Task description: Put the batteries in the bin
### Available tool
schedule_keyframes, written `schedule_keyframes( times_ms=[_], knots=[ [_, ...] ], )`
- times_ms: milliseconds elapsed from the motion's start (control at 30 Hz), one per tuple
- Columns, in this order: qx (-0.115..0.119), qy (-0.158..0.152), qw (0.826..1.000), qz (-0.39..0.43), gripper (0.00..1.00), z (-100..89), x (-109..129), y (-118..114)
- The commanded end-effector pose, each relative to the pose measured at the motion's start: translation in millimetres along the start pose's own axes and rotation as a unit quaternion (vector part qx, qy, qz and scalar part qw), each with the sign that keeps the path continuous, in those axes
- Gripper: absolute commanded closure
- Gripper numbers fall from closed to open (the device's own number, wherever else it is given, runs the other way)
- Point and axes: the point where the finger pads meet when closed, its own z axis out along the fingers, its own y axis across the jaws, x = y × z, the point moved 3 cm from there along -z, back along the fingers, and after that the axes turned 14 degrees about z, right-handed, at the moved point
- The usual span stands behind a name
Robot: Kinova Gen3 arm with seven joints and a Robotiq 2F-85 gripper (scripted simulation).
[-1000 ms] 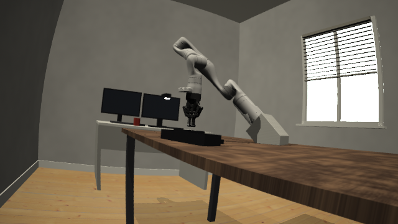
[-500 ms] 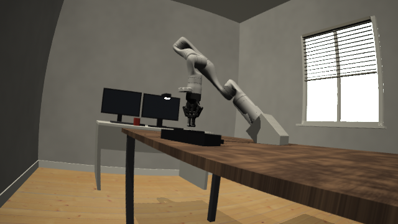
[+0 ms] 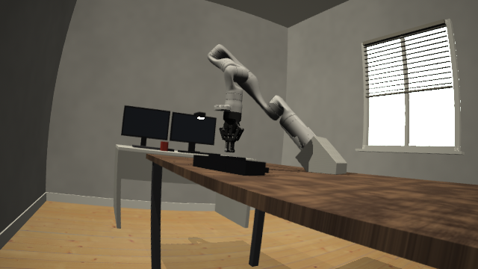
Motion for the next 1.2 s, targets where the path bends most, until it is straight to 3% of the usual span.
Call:
schedule_keyframes(
  times_ms=[0,833,900,1167],
  knots=[
    [0.001,0.002,1.0,-0.001,0.91,-1.5,1.5,-0.5],
    [0.001,0.002,1.0,-0.001,0.91,-1.5,1.5,-0.5],
    [0.0,0.003,1.0,-0.003,0.91,-11.1,0.7,-0.5],
    [0.0,0.005,1.0,-0.004,0.91,-10.6,1.9,-0.1]
  ],
)
